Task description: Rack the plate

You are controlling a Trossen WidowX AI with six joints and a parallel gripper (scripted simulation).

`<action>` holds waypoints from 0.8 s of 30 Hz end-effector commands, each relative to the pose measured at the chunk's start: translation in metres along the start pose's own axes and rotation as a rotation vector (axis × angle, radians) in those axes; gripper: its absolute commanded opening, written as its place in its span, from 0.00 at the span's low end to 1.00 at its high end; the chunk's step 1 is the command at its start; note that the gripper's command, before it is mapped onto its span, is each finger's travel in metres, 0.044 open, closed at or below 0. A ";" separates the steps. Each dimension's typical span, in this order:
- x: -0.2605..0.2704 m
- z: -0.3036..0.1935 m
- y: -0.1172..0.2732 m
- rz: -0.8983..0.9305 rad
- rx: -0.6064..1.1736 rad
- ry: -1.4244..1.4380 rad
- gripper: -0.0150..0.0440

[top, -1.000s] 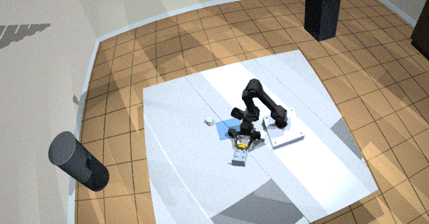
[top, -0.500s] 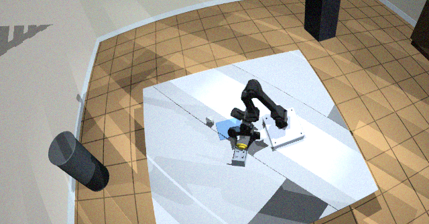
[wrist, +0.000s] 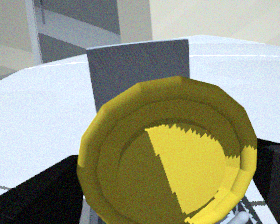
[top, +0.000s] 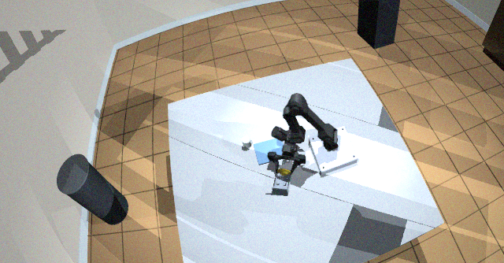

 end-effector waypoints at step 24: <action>0.000 0.007 -0.004 0.001 -0.001 0.003 0.25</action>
Point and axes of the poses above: the point midway between the two fingers, 35 mm back from their tips, its own y axis back along the fingers, its own x axis across the jaws, z = x × y, the point moved 5 cm from there along y, back along the fingers, and after that the axes turned 2 degrees about -y, right-handed, at the moved point
